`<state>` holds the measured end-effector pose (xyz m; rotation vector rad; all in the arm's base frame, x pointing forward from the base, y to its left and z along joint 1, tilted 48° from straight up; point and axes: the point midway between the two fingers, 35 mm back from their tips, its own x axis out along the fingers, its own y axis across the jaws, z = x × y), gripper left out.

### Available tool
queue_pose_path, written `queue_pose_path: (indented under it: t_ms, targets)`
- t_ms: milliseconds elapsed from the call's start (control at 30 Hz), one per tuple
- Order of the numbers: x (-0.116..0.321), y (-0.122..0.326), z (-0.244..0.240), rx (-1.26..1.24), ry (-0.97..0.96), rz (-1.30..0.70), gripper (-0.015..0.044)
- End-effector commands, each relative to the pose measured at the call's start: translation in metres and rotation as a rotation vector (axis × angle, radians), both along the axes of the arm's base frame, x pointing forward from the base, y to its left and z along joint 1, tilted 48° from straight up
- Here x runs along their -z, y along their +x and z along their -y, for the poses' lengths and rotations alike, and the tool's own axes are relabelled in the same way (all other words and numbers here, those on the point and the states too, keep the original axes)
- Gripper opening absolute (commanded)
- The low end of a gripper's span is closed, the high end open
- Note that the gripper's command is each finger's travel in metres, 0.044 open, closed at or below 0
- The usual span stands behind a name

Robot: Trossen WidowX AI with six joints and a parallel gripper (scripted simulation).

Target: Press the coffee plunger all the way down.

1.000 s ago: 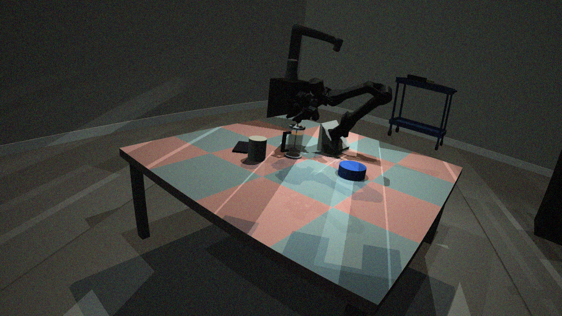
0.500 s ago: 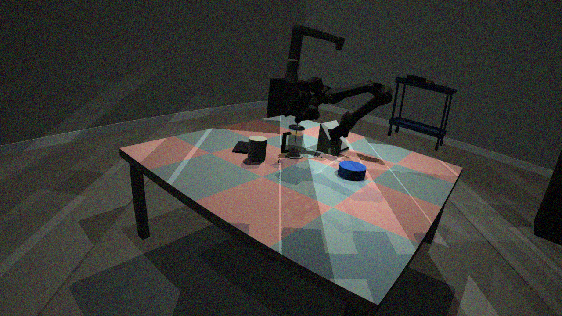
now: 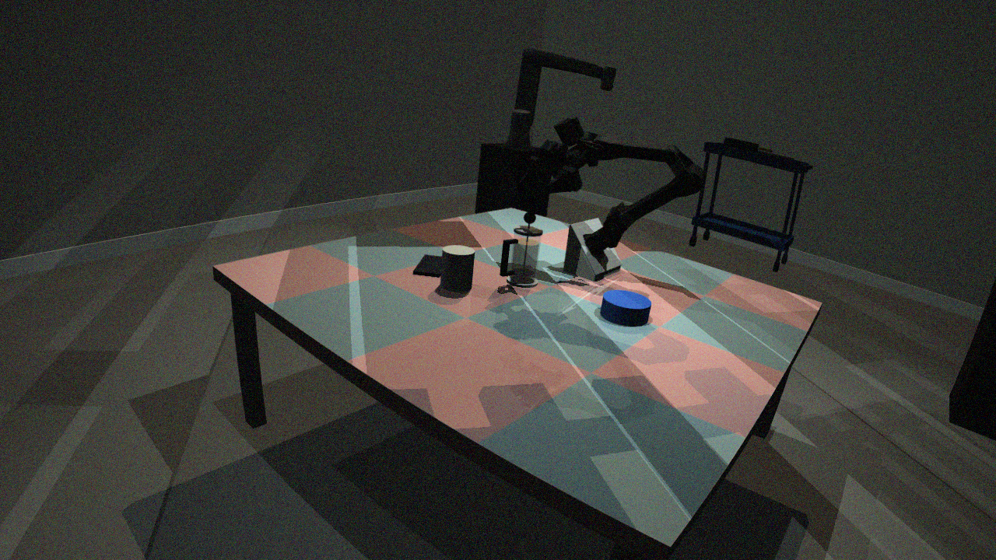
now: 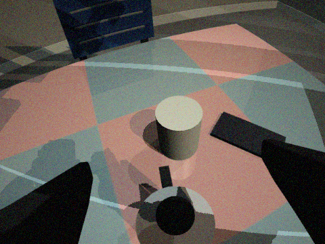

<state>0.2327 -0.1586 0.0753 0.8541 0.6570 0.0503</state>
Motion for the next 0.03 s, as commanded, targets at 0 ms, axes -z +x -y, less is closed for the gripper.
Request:
queue_pose_path:
  t_ms: [0]
  targets:
    - [-0.0072, -0.0012, 0.0025, -0.005, -0.005, 0.009, 0.044]
